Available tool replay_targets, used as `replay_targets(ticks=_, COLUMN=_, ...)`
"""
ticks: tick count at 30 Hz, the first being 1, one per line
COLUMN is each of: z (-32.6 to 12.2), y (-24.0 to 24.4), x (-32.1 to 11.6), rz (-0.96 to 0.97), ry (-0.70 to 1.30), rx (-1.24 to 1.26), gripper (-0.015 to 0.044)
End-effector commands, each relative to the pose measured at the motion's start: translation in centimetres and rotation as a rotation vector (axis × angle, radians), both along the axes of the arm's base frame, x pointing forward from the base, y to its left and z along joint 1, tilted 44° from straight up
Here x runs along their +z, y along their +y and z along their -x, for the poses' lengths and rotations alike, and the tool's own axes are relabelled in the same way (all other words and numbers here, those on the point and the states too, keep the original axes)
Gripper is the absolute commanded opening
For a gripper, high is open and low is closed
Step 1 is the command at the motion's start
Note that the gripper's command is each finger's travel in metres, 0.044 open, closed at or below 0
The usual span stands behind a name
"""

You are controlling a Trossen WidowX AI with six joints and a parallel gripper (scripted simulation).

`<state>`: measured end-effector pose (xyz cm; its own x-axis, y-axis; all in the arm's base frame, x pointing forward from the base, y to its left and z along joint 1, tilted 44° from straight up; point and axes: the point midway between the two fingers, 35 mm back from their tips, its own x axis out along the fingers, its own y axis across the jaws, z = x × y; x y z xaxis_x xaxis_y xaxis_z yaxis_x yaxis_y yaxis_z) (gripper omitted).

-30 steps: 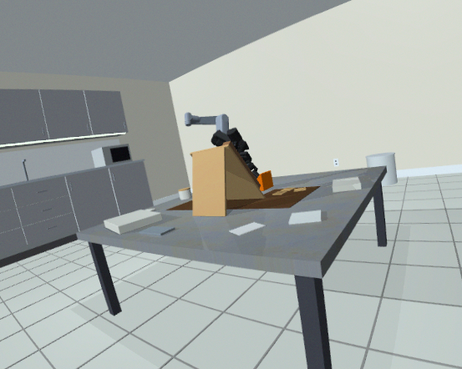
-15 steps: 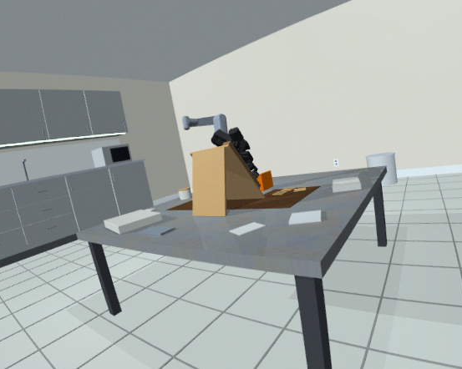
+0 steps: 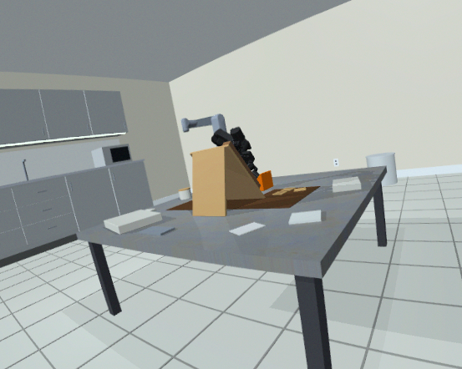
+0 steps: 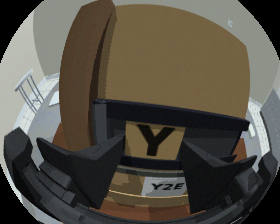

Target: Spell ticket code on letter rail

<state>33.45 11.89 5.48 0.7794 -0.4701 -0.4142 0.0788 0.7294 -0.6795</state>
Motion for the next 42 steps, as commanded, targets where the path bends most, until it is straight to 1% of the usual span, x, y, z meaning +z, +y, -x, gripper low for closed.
replay_targets(ticks=1, z=0.0, y=0.1, x=-0.2, rz=0.0, ry=-0.003, rx=-0.005, gripper=0.0)
replay_targets(ticks=13, z=-0.1, y=0.6, x=-0.6, rz=-0.001, ry=-0.004, rx=-0.005, gripper=0.0)
replay_targets(ticks=24, z=0.3, y=0.8, x=-0.4, rz=-0.001, ry=-0.003, rx=-0.005, gripper=0.0289)
replay_targets(ticks=25, z=0.4, y=0.8, x=-0.3, rz=-0.001, ry=-0.003, rx=-0.005, gripper=0.0295)
replay_targets(ticks=42, z=1.5, y=1.6, x=0.2, rz=-0.001, ry=-0.002, rx=-0.005, gripper=0.0295)
